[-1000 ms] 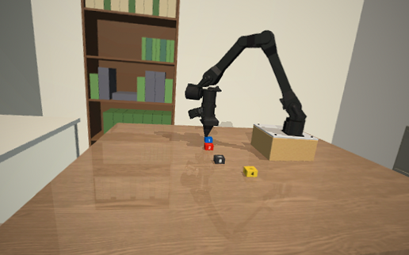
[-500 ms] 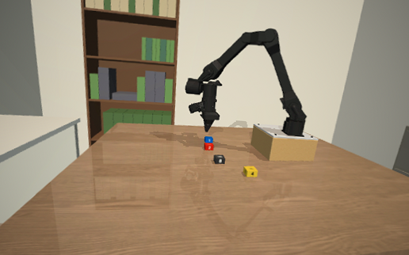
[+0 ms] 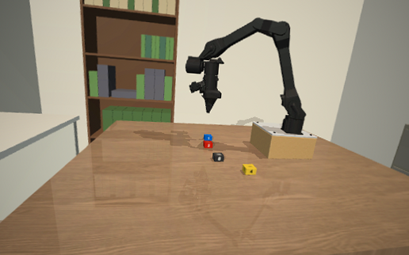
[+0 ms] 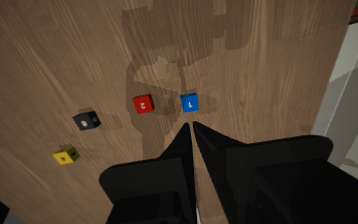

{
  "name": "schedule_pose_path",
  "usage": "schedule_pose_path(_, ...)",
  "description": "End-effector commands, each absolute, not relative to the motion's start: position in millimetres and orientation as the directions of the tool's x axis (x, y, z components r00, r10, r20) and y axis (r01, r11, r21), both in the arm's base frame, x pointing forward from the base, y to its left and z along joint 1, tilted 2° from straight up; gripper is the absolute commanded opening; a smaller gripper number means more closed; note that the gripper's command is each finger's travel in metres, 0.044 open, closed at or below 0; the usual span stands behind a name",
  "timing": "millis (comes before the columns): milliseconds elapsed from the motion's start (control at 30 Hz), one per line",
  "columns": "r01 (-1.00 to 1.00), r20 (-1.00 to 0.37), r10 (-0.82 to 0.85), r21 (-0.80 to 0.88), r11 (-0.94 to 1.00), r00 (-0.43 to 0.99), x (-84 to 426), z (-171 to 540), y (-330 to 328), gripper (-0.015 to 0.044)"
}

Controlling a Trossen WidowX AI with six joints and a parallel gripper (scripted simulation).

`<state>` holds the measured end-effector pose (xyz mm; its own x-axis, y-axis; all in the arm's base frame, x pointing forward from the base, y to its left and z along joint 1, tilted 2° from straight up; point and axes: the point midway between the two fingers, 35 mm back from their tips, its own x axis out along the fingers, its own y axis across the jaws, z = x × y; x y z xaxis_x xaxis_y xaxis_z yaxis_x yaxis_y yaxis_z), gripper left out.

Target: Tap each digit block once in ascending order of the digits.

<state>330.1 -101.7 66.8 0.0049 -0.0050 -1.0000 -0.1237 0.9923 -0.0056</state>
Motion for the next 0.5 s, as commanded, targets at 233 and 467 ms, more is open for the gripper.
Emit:
schedule_pose_path(233,-0.145,-1.000,0.005,0.004,0.989,0.005,317,68,-21,0.0020)
schedule_pose_path(467,-0.145,-1.000,0.005,0.004,0.989,0.004,317,-13,-20,0.0020)
